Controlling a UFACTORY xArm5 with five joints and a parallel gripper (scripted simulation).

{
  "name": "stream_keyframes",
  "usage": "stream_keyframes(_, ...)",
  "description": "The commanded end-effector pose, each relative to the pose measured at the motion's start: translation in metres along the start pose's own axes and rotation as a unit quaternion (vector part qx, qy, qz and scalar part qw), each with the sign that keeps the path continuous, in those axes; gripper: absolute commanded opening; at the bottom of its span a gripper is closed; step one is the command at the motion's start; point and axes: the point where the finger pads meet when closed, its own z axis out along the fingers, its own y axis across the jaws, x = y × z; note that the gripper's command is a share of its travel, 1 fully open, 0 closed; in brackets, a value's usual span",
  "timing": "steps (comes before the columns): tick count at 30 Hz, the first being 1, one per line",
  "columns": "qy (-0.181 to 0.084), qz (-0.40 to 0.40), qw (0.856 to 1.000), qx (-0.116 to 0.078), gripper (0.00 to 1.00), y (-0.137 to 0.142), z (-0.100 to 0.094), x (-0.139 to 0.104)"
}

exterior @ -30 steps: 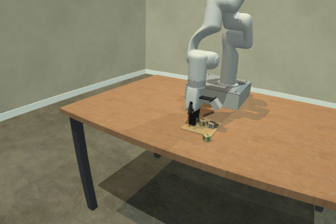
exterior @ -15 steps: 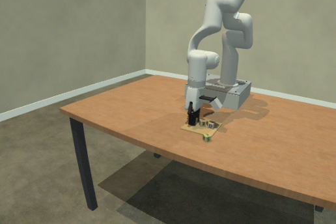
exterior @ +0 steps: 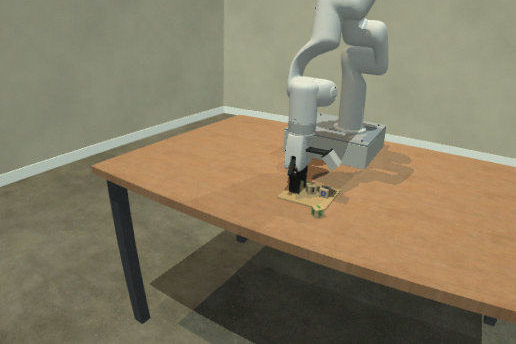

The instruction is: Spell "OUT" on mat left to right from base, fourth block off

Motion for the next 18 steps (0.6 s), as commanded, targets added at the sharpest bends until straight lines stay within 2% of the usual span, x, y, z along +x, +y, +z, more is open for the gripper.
stream_keyframes(1,0.0,0.0,1.0,-0.002,0.42,0.001,-0.002,0.0)
stream_keyframes(8,0.0,0.0,1.0,-0.002,0.42,0.001,-0.011,0.0)
stream_keyframes(18,0.0,0.0,1.0,-0.002,0.42,0.001,-0.06,-0.001)
